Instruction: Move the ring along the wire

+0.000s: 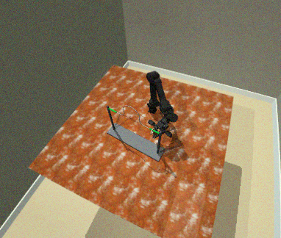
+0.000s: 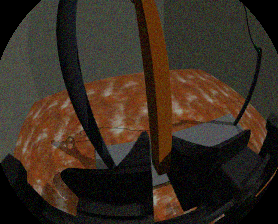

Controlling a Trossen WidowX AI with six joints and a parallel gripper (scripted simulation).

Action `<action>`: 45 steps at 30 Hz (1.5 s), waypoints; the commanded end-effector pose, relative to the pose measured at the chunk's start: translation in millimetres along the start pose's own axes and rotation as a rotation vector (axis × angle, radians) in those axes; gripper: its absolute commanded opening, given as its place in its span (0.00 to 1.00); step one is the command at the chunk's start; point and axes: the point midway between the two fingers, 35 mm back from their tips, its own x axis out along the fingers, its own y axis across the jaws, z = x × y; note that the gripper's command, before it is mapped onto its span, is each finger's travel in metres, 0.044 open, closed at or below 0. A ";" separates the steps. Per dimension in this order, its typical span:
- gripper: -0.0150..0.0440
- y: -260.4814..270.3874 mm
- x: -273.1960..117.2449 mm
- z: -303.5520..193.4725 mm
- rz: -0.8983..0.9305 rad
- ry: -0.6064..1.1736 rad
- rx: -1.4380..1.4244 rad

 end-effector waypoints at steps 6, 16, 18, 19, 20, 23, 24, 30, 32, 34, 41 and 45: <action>0.53 1.1 -9.4 -0.8 -0.001 0.005 0.002; 0.53 0.3 -47.3 -1.0 -0.002 0.004 0.005; 0.53 -0.1 -49.8 -0.8 -0.002 0.003 0.005; 0.53 -0.1 -49.8 -0.8 -0.002 0.003 0.005; 0.53 -0.1 -49.8 -0.8 -0.002 0.003 0.005; 0.53 -0.1 -49.8 -0.8 -0.002 0.003 0.005; 0.53 -0.1 -49.8 -0.8 -0.002 0.003 0.005; 0.53 -0.1 -49.8 -0.8 -0.002 0.003 0.005; 0.53 -0.1 -49.8 -0.8 -0.002 0.003 0.005; 0.53 -0.1 -49.8 -0.8 -0.002 0.003 0.005; 0.53 -0.1 -49.8 -0.8 -0.002 0.003 0.005; 0.53 -0.1 -49.8 -0.8 -0.002 0.003 0.005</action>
